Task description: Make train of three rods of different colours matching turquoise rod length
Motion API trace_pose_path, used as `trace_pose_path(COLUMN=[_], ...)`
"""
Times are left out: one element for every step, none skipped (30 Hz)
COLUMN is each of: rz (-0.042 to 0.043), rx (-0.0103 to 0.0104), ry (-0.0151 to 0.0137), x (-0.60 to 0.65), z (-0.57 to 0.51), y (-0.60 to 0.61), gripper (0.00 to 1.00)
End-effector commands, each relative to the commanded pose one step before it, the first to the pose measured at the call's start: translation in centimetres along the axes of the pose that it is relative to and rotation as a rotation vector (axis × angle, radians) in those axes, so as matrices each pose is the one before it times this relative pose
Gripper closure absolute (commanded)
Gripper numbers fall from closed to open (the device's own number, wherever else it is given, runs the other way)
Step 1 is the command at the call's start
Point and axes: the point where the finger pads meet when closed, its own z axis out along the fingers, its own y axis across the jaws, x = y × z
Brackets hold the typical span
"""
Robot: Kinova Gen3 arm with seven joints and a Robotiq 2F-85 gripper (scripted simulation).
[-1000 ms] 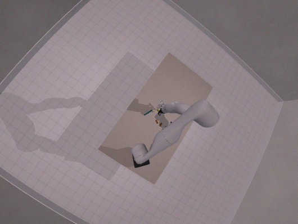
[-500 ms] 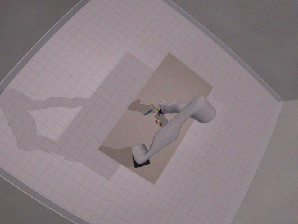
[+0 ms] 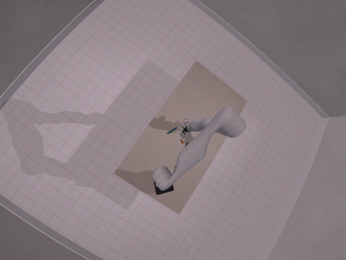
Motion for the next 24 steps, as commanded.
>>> trace_pose_path(rz=[-0.00326, 0.0, 0.0, 0.0, 0.0, -0.00001, 0.0, 0.0, 0.0, 0.0, 0.0, 0.0, 0.0, 0.0, 0.0, 0.0, 0.0, 0.0, 0.0, 0.0, 0.0, 0.0, 0.0, 0.0], rx=[-0.00067, 0.00002, 0.00004, 0.0, 0.0, 0.00072, -0.00033, -0.0003, -0.0001, 0.00007, 0.00012, 0.00009, 0.00004, 0.00001, 0.0, 0.0, 0.0, 0.0, 0.0, 0.0, 0.0, 0.0, 0.0, 0.0], ry=[0.00558, 0.0, -0.00001, 0.0, 0.0, -0.00009, 0.00003, 0.00003, 0.00001, -0.00001, -0.00002, -0.00001, -0.00001, 0.0, 0.0, 0.0, 0.0, 0.0, 0.0, 0.0, 0.0, 0.0, 0.0, 0.0], x=[0.505, 0.0, -0.001, 0.0, 0.0, -0.006, 0.002, 0.002, 0.001, -0.001, -0.001, -0.001, 0.0, 0.0, 0.0, 0.0, 0.0, 0.0, 0.0, 0.0, 0.0, 0.0, 0.0, 0.0], z=[0.541, 0.07, 0.061, 0.0, 0.0, 0.053, 0.043, 0.035, 0.027, 0.02, 0.014, 0.009, 0.005, 0.002, 0.0, 0.0, 0.0, 0.0, 0.0, 0.0, 0.0, 0.0, 0.0, 0.0], y=[0.002, -0.001, -0.003, 0.0, 0.0, -0.045, 0.02, 0.019, 0.006, -0.005, -0.008, -0.006, -0.003, 0.0, 0.0, 0.0, 0.0, 0.0, 0.0, 0.0, 0.0, 0.0, 0.0, 0.0], gripper=[0.76, 0.76, 0.76, 0.76, 0.76, 0.76, 0.76, 0.76, 0.76, 0.76, 0.76, 0.76, 0.76, 0.76, 0.76, 0.76, 0.76, 0.76, 0.76, 0.76, 0.76, 0.76, 0.76, 0.76])
